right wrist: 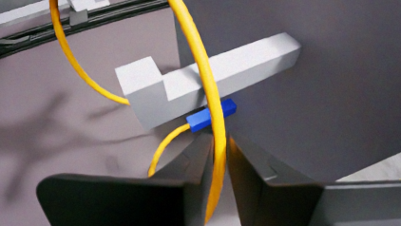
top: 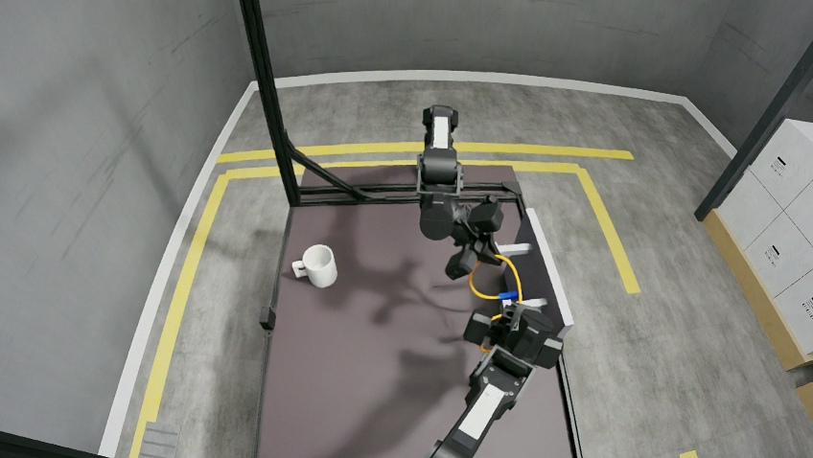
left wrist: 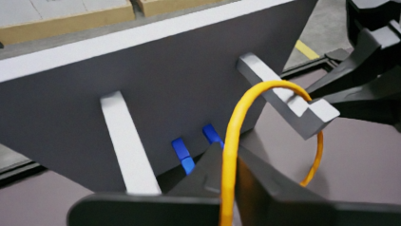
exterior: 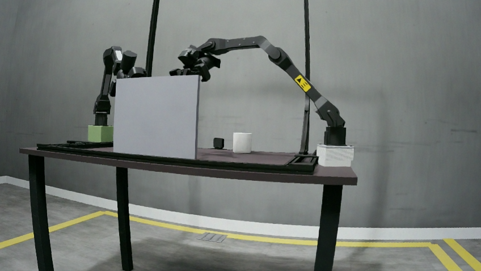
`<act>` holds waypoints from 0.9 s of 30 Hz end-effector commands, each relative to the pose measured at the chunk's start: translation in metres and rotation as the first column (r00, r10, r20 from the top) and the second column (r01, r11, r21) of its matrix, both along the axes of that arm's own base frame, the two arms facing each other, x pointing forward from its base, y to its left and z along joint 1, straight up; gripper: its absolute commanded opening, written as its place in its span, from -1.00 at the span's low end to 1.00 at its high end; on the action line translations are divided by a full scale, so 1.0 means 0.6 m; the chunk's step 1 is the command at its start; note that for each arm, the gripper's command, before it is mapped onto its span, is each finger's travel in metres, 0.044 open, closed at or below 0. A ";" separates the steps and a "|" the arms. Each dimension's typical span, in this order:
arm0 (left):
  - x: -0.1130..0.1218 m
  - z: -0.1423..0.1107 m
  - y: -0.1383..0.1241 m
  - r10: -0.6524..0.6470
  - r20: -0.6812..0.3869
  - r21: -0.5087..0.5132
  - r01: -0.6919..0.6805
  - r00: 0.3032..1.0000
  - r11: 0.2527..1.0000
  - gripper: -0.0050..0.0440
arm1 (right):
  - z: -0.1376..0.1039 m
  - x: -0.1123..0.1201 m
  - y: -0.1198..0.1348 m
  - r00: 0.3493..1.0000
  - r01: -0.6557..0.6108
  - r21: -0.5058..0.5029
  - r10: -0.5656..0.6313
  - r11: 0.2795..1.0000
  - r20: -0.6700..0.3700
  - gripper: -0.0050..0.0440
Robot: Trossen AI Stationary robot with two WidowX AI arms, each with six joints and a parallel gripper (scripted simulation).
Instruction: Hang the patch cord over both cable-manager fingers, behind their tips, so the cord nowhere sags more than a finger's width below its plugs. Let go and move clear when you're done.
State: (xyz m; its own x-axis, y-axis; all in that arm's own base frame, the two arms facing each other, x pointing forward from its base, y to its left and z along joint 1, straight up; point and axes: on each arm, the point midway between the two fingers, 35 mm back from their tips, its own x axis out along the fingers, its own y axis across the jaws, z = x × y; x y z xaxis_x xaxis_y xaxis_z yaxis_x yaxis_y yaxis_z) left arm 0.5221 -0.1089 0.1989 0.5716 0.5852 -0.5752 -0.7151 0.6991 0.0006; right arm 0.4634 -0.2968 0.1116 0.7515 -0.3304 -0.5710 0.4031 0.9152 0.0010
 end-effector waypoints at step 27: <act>-0.003 0.033 0.003 0.005 0.041 -0.014 -0.005 0.999 1.000 -0.70 | 0.022 0.001 -0.002 1.000 0.001 -0.017 0.000 1.000 0.021 -0.63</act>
